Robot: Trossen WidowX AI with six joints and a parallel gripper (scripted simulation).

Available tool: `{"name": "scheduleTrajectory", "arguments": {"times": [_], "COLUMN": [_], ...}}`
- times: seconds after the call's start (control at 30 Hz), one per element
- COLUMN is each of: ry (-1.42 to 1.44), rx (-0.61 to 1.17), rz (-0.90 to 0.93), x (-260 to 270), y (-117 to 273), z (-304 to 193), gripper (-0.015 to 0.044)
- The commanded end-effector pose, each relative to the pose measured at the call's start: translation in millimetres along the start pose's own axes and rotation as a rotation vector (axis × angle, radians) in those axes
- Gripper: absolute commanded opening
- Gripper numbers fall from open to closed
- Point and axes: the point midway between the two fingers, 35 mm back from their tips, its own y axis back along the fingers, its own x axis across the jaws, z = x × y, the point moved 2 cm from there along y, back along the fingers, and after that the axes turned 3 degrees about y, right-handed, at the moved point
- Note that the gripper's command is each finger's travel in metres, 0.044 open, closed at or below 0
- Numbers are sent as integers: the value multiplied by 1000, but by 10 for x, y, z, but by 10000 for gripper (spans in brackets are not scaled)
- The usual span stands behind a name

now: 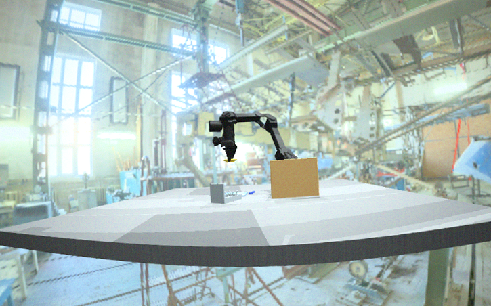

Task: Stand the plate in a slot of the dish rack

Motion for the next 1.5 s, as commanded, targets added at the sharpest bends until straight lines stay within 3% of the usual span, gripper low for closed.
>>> {"name": "scheduleTrajectory", "arguments": {"times": [0.0, 0.6, 0.9, 1.47], "ry": [0, -487, -460, -155], "rx": [8, 11, 34, 206], "rz": [-1, 0, 17, 279], "x": [8, 1120, 1122, 1166], "y": [81, 60, 12, -471], "z": [6, -317, -322, -375], "gripper": [0, 0, 0, 0]}}
